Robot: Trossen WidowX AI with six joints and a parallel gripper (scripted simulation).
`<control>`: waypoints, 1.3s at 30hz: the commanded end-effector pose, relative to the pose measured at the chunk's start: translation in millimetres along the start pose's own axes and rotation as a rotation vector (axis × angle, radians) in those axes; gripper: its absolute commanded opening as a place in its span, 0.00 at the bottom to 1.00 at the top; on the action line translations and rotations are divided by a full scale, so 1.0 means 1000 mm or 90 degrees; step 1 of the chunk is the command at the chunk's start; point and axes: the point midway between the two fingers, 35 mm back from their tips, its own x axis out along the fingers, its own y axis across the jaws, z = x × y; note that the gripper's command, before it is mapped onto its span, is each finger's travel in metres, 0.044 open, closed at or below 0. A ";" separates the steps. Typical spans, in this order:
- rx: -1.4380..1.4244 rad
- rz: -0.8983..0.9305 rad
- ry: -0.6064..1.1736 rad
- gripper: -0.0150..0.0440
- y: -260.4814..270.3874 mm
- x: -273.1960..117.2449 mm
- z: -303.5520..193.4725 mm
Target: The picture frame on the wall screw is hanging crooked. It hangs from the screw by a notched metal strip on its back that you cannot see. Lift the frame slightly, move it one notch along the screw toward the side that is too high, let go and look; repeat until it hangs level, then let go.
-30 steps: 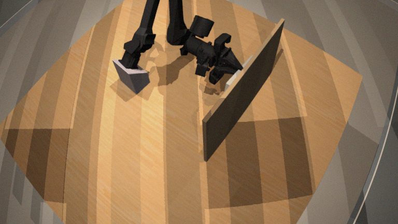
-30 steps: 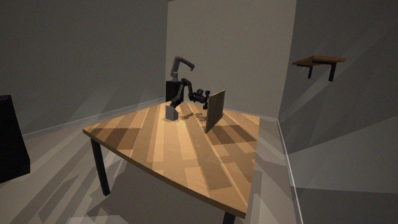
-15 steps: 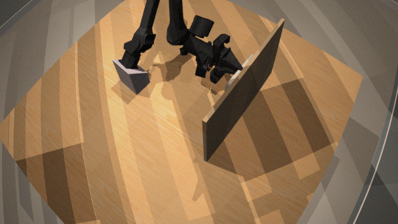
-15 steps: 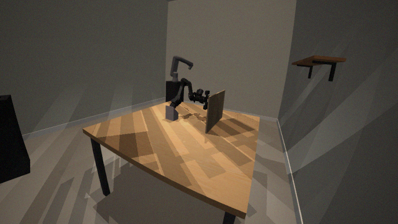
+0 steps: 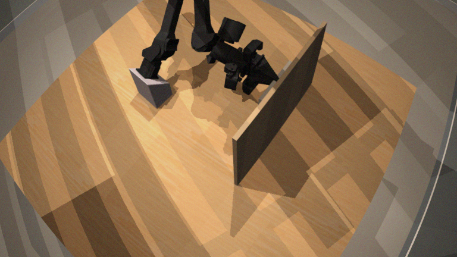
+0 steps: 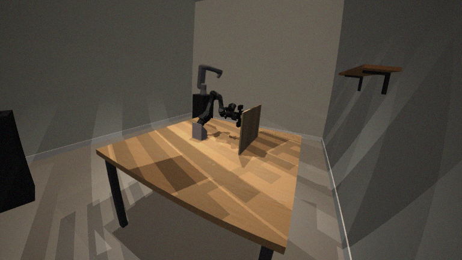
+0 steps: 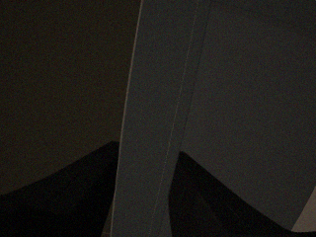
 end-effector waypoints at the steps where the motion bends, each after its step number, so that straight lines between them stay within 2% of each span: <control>1: 0.012 -0.001 0.002 0.25 0.000 0.000 0.000; 3: 0.021 -0.001 0.002 0.25 0.000 0.000 0.000; 13: 0.010 0.000 0.000 0.69 0.000 0.000 0.000; 18: 0.001 0.000 0.000 0.69 0.001 -0.005 -0.001; 32: -0.174 0.002 -0.002 0.69 -0.005 -0.097 -0.001; 35: -0.182 0.002 -0.002 0.69 -0.006 -0.100 0.000; 39: -0.175 0.003 0.001 0.69 0.022 -0.099 -0.008</control>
